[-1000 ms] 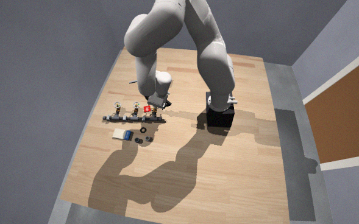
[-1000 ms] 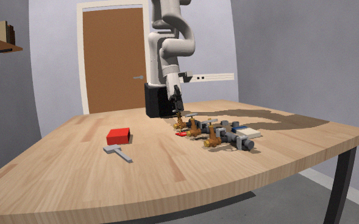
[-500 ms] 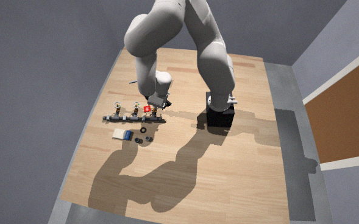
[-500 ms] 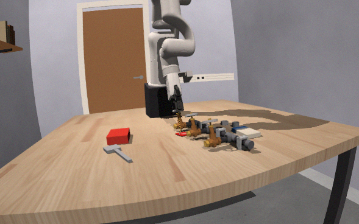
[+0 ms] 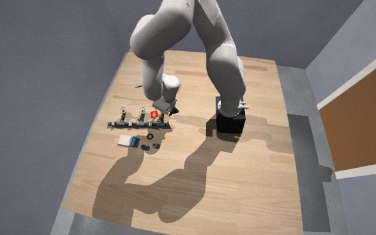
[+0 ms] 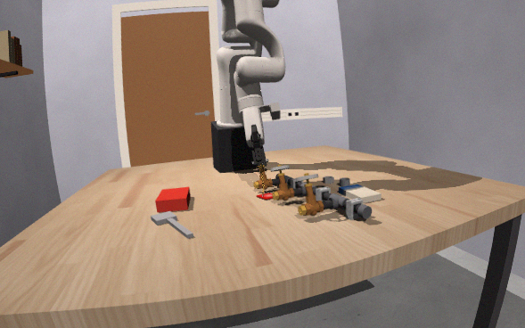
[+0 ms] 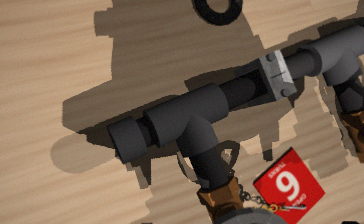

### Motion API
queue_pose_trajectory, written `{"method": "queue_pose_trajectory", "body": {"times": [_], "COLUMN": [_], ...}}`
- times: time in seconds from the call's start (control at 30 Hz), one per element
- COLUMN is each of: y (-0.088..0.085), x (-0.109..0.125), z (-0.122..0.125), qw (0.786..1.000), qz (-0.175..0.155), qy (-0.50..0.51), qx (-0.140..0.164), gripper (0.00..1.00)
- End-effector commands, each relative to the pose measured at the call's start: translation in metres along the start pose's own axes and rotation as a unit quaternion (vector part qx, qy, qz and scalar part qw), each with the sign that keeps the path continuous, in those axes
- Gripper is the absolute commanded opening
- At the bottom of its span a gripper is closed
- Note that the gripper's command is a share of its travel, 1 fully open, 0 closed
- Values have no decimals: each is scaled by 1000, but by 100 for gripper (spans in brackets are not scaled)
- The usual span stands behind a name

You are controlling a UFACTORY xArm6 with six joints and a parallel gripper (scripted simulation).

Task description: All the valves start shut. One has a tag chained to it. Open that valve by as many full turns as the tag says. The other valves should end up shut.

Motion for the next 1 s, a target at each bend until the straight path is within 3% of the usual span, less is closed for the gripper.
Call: {"method": "queue_pose_trajectory", "body": {"times": [0.0, 0.2, 0.33, 0.4, 0.43, 0.6, 0.9, 0.97], "y": [0, 0, 0, 0, 0, 0, 0, 0], "x": [0, 0, -1, -1, -1, -2, -3, -3], "z": [1, 1, 1, 1, 1, 1, 1, 1], "qw": [996, 965, 933, 933, 904, 853, 707, 707], "qz": [4, 2, -2, -2, -1, -9, -21, -21], "qy": [94, 261, 360, 360, 428, 521, 707, 707], "qx": [-3, -2, 1, 1, -1, 6, 15, 15], "gripper": [100, 100, 100, 100, 100, 100, 100, 100]}}
Point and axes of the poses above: the point where the finger pads meet when closed, its own y axis out along the fingers, its own z axis across the jaws, x = y × z, the point moved 5 cm from there along -y, back along the fingers, and after that the axes turned 11 degrees about y, right-handed, at the moved point
